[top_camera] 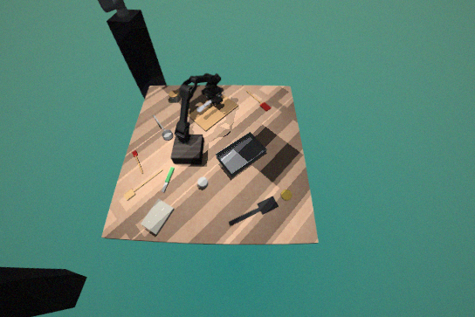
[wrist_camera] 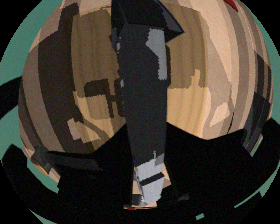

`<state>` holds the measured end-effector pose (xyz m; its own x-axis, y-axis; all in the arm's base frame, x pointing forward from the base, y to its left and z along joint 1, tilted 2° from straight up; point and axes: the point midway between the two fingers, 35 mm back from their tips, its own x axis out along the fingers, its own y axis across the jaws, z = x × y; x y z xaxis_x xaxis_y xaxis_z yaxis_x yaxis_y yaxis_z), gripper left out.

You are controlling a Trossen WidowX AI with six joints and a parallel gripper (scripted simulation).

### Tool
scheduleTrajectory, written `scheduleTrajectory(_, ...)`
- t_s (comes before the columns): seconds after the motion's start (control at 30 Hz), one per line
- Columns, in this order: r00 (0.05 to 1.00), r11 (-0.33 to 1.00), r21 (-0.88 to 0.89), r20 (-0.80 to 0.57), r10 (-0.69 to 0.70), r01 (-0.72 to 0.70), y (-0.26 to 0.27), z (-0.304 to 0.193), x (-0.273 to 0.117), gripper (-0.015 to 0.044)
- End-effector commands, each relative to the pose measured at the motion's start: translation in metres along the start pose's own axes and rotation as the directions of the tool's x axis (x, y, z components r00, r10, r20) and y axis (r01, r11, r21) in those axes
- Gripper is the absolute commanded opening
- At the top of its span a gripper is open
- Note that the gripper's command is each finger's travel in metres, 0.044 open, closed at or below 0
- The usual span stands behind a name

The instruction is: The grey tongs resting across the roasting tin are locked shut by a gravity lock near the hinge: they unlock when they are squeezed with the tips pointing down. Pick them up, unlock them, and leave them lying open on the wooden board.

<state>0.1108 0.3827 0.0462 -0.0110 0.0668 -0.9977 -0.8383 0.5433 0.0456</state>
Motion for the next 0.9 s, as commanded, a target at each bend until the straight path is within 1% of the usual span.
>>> scheduleTrajectory(0.0, 1.000, 1.000, 0.004, 0.002, 0.004, -0.004, 0.001, 0.000, 0.005, -0.0150)
scheduleTrajectory(0.53, 1.000, 1.000, 0.004, 0.002, 0.004, -0.004, 0.000, -0.002, 0.031, -0.0150)
scheduleTrajectory(0.7, 1.000, 1.000, 0.004, 0.002, 0.004, -0.004, 0.000, -0.002, 0.033, -0.0150)
scheduleTrajectory(0.87, 1.000, 1.000, 0.000, -0.002, 0.000, 0.000, -0.001, -0.003, 0.033, -0.0019)
